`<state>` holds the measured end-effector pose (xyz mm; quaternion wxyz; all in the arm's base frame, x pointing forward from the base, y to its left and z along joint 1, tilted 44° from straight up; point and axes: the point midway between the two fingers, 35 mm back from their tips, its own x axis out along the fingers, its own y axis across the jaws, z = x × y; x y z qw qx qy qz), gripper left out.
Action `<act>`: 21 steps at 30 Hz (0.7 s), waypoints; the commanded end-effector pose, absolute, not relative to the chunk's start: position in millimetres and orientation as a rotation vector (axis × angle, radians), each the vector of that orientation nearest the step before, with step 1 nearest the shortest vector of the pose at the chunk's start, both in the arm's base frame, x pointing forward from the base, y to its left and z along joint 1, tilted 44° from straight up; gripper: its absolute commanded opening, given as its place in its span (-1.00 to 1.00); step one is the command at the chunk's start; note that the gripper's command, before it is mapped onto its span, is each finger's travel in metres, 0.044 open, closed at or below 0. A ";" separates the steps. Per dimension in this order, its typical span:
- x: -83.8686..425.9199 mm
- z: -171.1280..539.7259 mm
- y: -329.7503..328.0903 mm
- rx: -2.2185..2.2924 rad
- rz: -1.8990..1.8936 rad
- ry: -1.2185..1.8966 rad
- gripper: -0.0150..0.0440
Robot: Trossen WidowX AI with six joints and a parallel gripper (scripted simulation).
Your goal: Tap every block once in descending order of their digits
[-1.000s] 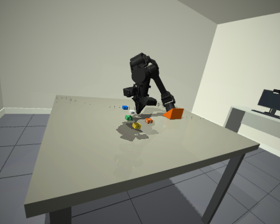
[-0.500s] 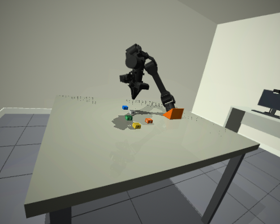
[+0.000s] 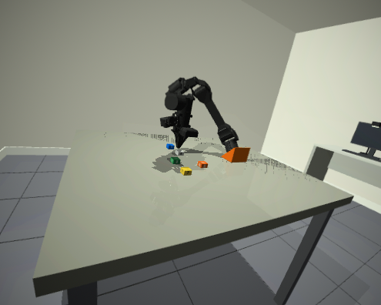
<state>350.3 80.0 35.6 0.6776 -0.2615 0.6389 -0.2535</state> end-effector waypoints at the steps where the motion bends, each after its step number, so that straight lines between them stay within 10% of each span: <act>1: 349.1 22.4 64.2 -0.595 -0.572 1.435 -0.42; 21: 350.8 2.3 45.1 -0.596 -0.573 1.434 -0.42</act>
